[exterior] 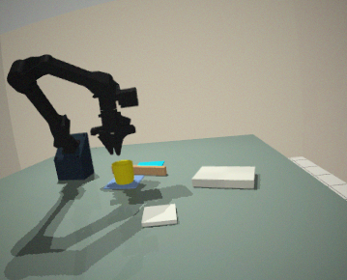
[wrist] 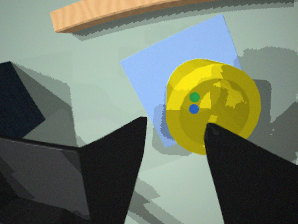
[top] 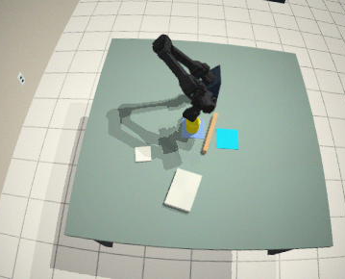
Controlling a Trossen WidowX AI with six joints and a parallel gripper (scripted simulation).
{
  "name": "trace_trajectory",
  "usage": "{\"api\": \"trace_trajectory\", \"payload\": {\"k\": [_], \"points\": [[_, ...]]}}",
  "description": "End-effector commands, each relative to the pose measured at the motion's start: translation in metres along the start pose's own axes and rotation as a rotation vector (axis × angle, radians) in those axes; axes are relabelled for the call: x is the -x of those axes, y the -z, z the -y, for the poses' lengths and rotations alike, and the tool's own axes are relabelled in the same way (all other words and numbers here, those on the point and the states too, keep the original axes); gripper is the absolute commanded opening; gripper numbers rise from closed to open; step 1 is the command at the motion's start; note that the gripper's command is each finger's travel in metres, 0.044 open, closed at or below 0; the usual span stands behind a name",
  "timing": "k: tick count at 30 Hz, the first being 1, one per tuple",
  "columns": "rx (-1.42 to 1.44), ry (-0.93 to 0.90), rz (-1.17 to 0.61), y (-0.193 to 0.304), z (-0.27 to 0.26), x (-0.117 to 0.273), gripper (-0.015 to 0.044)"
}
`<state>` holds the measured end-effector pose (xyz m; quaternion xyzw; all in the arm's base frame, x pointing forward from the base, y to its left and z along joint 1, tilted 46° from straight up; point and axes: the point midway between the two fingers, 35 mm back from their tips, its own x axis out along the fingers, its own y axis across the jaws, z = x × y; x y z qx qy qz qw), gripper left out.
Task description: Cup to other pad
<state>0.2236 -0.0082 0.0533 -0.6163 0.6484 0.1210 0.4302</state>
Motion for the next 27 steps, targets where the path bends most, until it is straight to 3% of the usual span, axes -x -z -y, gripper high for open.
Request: {"api": "trace_trajectory", "payload": {"k": [1,27], "points": [[0.011,0.000,-0.007,-0.001,0.001,-0.005,0.0167],[0.011,0.000,-0.007,-0.001,0.001,-0.048,0.0167]]}}
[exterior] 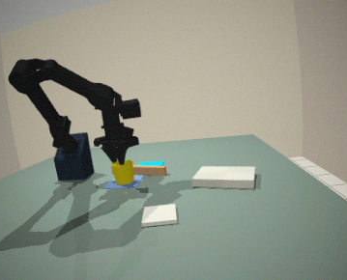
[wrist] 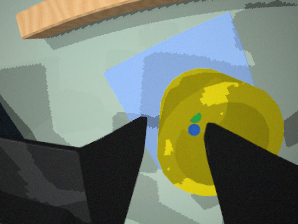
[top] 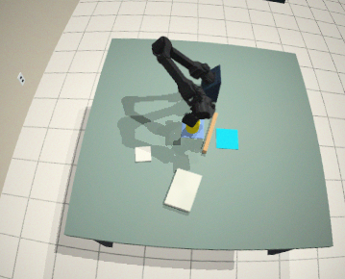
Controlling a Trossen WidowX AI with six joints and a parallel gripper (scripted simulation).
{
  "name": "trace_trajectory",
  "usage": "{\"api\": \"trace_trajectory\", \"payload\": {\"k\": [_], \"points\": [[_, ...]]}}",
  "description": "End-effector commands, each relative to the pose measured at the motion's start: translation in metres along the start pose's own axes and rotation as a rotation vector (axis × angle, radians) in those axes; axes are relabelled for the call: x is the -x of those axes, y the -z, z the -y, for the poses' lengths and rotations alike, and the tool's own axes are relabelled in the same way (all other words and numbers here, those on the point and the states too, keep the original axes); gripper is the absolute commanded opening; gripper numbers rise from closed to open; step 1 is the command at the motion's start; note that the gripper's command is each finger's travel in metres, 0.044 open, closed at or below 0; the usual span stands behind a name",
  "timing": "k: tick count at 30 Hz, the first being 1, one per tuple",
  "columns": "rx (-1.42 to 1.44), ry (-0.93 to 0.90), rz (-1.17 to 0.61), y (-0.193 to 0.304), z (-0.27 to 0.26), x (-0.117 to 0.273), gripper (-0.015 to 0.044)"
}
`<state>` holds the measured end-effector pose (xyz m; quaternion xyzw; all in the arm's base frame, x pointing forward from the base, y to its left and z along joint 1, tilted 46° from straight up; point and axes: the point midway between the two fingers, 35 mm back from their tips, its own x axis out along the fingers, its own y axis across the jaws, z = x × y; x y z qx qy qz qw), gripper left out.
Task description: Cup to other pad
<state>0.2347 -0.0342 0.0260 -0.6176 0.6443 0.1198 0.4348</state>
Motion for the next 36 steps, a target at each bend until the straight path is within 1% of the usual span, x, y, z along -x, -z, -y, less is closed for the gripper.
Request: {"api": "trace_trajectory", "payload": {"k": [1,10,22,36], "points": [[0.016,-0.008,-0.015,0.002,-0.004,-0.010,0.0167],[0.015,-0.007,-0.018,0.004,-0.006,-0.023,0.0167],[0.015,-0.007,-0.019,0.004,-0.006,-0.024,0.0167],[0.004,-0.004,-0.010,0.003,-0.003,-0.022,0.0073]]}}
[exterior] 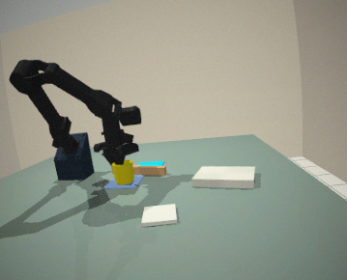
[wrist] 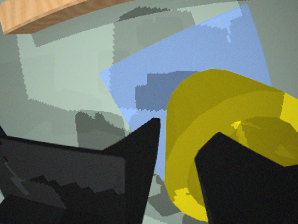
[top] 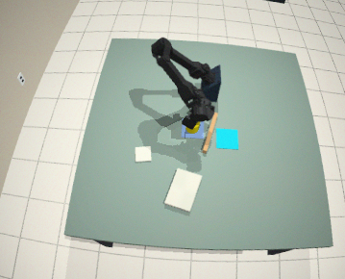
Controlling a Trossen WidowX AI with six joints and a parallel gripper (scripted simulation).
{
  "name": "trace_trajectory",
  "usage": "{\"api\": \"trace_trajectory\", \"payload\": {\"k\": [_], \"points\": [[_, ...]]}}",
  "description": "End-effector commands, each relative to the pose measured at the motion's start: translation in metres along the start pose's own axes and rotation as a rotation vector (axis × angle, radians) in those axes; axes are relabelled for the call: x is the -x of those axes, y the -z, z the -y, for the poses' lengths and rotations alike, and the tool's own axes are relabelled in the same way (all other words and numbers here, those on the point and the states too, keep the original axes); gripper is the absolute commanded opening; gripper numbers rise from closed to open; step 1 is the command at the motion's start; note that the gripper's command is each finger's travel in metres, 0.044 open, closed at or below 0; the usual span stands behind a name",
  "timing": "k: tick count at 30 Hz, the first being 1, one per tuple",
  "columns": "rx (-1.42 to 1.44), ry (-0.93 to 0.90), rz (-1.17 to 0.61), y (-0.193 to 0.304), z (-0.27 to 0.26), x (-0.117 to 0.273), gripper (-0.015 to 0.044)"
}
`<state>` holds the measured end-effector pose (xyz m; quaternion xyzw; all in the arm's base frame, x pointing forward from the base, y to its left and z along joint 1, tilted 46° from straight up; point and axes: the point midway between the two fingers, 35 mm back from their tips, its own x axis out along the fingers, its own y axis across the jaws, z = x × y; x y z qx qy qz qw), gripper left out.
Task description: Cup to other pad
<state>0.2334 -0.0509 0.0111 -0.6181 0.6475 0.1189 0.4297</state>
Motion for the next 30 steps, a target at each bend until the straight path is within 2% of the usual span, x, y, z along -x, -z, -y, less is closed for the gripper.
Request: {"api": "trace_trajectory", "payload": {"k": [1,10,30], "points": [[0.000,0.000,0.000,0.000,0.000,0.000,0.0067],[0.000,0.000,0.000,0.000,0.000,0.000,0.0000],[0.010,-0.005,-0.003,-0.003,-0.003,0.048,0.0000]]}}
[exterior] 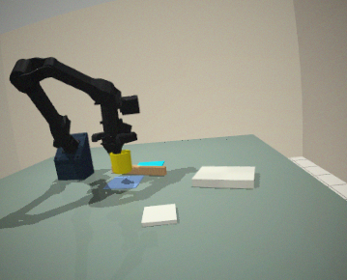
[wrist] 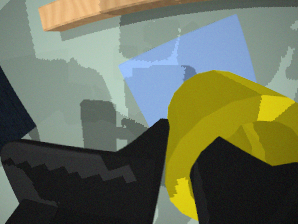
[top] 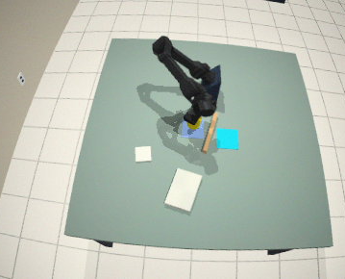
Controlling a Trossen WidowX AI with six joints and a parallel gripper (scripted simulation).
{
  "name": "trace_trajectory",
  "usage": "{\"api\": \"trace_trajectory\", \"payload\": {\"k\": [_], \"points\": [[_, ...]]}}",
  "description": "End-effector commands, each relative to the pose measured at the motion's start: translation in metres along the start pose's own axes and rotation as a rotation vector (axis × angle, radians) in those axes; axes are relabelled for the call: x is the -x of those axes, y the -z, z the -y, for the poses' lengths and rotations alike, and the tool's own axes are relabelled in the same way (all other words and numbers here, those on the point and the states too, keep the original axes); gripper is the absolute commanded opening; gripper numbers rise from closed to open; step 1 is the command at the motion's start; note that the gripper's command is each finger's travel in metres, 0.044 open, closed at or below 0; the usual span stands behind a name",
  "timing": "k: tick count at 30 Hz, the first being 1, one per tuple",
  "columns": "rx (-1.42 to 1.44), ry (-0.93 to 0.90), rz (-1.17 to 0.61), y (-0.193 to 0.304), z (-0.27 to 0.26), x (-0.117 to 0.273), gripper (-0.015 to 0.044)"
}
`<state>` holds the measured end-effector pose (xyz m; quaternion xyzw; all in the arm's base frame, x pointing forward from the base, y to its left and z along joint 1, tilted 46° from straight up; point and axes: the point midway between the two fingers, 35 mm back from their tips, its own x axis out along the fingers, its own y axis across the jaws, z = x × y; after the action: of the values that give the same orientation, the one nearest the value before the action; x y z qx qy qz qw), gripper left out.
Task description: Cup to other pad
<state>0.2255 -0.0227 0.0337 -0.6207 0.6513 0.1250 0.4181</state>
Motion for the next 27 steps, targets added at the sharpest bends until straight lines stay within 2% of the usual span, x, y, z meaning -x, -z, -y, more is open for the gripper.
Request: {"api": "trace_trajectory", "payload": {"k": [1,27], "points": [[-0.014,0.004,0.007,-0.0002,0.0010,0.0138,0.0000],[0.000,0.003,-0.001,-0.0026,-0.0036,0.0151,0.0000]]}}
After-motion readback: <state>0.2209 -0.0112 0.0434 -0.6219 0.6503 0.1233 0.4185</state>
